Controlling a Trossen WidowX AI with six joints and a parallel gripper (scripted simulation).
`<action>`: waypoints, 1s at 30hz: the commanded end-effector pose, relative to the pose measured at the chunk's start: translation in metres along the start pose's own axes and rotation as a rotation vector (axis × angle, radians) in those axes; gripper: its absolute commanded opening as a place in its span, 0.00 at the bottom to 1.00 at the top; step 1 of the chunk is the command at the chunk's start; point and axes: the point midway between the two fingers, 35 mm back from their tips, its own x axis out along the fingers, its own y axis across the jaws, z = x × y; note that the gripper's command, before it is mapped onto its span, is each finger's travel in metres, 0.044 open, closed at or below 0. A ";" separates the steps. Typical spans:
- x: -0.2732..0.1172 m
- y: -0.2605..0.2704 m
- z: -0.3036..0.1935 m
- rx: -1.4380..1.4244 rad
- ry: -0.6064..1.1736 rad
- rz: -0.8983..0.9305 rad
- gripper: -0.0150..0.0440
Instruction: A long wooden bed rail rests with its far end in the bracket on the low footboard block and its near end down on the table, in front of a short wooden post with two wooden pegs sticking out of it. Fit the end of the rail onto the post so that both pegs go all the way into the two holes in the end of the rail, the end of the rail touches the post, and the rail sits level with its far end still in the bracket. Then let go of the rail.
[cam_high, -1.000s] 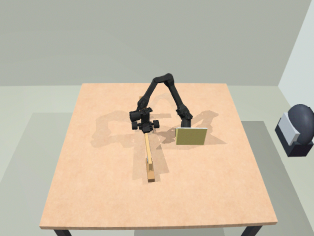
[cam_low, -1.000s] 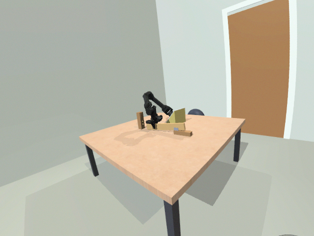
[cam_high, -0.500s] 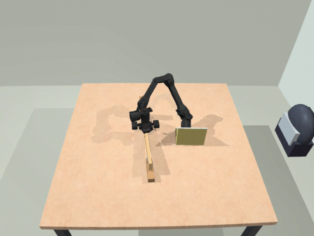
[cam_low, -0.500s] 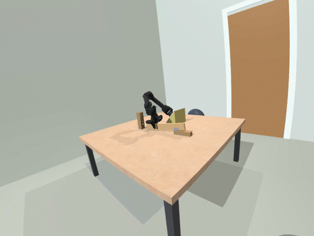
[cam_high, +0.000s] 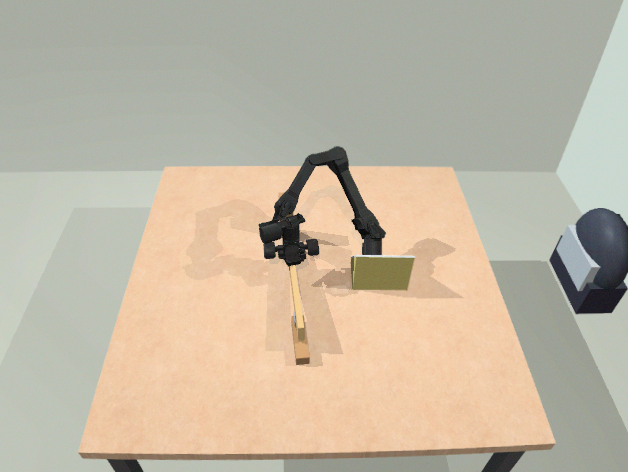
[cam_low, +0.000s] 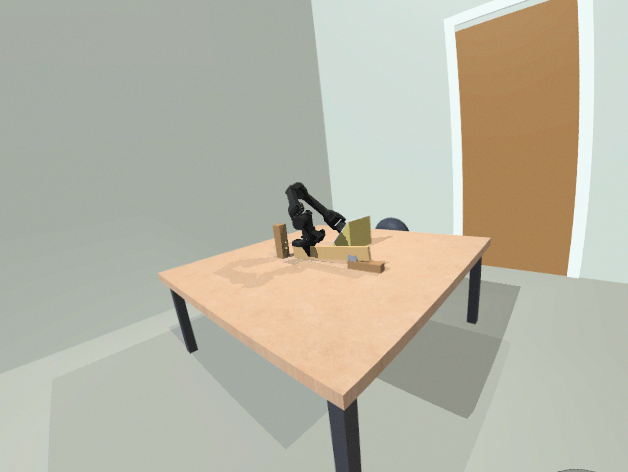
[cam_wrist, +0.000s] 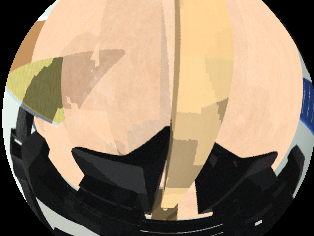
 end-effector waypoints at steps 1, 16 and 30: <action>-0.004 -0.001 0.001 0.000 -0.005 -0.003 0.25; -0.012 -0.002 0.001 0.000 -0.005 -0.003 0.25; -0.019 -0.002 0.001 0.000 -0.005 -0.003 0.25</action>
